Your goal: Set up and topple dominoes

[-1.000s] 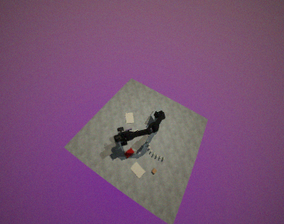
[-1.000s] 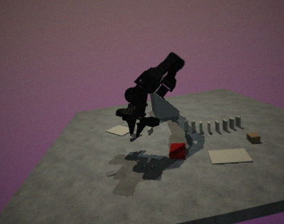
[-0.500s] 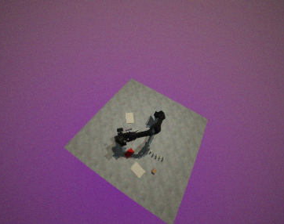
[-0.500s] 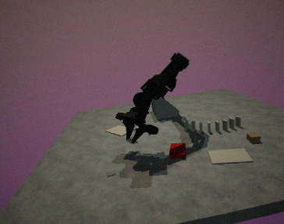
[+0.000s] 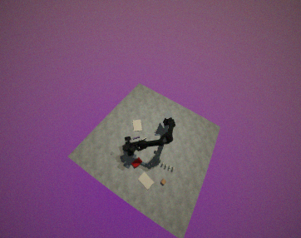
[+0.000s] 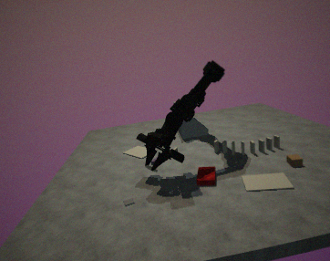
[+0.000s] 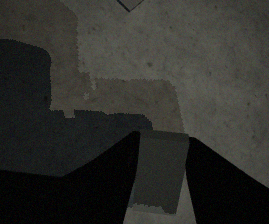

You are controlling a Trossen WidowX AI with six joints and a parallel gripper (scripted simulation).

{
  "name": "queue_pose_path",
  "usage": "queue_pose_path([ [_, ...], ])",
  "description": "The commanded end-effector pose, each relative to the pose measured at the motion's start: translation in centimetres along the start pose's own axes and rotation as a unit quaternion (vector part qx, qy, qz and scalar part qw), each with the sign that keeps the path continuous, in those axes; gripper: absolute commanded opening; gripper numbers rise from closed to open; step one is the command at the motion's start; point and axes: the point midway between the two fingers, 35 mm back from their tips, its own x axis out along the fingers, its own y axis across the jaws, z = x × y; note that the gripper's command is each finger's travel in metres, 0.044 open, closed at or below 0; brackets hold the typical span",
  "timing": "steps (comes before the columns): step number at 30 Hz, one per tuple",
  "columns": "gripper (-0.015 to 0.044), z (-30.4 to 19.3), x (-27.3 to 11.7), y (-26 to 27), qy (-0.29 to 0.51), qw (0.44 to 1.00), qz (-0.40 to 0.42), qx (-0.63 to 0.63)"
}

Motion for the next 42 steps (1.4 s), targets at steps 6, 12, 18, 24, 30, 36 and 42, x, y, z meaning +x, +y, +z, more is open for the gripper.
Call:
queue_pose_path([
  [6, 0.0107, -0.3, -0.2, 0.5, -0.073, 0.997, -0.006, 0.012],
  [12, 0.0107, -0.5, -0.6, 0.7, -0.117, 0.993, -0.004, 0.022],
  [18, 0.0107, -0.9, -1.3, 0.8, -0.161, 0.986, 0.000, 0.034],
  [24, 0.0107, -1.2, -2.1, 1.0, -0.205, 0.978, 0.008, 0.049],
  [30, 0.0107, -1.7, -3.3, 1.1, -0.247, 0.967, 0.019, 0.065],
  [36, 0.0107, -2.2, -4.7, 1.2, -0.289, 0.953, 0.033, 0.083],
  [42, 0.0107, -2.9, -6.3, 1.2, -0.328, 0.938, 0.050, 0.103],
])
